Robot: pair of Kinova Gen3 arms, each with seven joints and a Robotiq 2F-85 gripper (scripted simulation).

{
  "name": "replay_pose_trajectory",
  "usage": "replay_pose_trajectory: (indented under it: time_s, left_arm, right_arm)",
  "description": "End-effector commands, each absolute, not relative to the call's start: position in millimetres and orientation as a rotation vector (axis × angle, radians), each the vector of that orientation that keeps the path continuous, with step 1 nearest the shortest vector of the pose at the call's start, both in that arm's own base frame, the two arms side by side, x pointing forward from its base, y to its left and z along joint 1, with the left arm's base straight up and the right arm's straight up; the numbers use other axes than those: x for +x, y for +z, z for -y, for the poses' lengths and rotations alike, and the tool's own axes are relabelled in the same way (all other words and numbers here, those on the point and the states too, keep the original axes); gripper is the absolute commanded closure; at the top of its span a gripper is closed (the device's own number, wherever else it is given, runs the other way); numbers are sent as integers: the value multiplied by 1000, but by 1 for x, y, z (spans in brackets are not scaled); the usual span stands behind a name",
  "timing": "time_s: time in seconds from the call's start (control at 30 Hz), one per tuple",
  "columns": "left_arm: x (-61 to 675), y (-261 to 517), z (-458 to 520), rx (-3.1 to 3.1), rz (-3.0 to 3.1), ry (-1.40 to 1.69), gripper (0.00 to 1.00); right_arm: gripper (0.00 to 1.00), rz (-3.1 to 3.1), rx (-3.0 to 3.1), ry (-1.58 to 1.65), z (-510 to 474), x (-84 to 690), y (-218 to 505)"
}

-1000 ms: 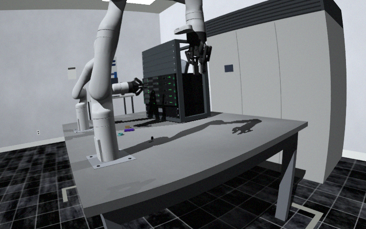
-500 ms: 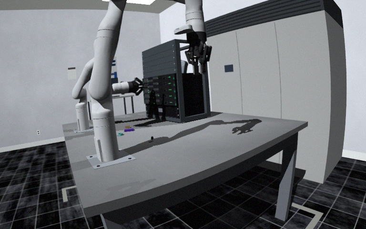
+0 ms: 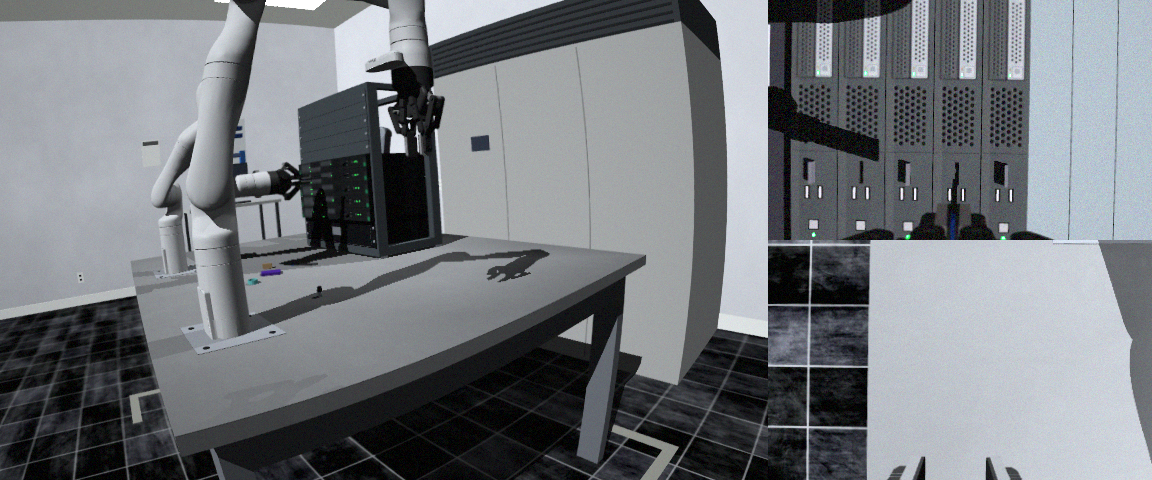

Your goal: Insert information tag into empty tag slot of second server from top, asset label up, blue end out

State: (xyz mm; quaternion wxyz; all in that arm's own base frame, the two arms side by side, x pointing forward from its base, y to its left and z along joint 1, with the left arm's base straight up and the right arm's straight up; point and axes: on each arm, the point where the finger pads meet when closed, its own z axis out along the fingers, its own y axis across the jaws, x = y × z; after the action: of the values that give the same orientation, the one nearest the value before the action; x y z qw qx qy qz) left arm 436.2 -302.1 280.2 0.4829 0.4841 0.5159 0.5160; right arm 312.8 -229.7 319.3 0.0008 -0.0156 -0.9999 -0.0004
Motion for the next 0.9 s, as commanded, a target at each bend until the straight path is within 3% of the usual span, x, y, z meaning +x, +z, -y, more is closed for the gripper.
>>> replay_pose_trajectory:
  time_s: [0.0, 0.87]
  left_arm:
    - [436, 281, 302, 1178, -1257, 1257, 987]
    - [451, 281, 301, 1177, -1257, 1257, 987]
  right_arm:
    - [606, 3141, -49, 0, 230, 313, 320]
    - [606, 3141, -49, 0, 230, 313, 320]
